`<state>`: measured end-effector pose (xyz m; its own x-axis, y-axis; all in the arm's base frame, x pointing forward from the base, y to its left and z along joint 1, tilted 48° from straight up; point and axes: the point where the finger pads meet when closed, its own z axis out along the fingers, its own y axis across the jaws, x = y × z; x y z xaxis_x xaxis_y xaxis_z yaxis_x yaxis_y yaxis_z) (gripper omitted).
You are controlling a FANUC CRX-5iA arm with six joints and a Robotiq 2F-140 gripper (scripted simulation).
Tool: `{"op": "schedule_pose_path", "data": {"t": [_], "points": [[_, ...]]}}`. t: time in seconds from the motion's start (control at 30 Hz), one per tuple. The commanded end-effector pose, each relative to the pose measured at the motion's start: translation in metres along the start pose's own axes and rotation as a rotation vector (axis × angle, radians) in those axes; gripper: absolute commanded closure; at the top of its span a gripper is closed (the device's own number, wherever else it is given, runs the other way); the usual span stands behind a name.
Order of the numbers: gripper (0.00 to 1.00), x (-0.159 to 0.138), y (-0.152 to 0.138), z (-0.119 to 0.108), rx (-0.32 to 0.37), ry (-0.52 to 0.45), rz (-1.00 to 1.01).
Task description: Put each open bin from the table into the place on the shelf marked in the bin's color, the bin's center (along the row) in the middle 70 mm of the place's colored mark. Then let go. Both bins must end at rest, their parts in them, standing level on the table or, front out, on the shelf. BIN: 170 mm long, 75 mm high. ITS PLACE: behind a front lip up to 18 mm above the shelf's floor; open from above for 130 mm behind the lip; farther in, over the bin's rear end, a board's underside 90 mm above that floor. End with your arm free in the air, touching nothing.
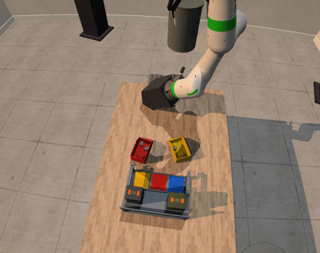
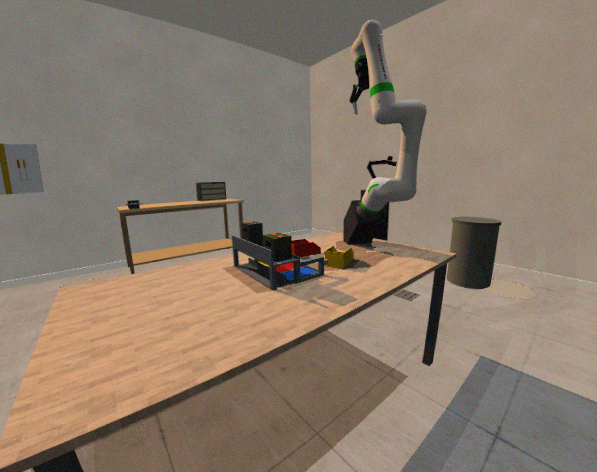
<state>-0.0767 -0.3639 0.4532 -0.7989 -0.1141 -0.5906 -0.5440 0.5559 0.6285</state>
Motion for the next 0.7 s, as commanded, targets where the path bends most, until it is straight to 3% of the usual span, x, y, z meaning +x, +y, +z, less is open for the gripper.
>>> {"op": "schedule_pose_path", "data": {"t": [0.0, 0.67], "points": [[0.00, 0.000, -0.001, 0.000, -0.003, 0.001, -0.001], [0.00, -0.014, -0.021, 0.009, -0.086, 0.025, -0.032]]}}
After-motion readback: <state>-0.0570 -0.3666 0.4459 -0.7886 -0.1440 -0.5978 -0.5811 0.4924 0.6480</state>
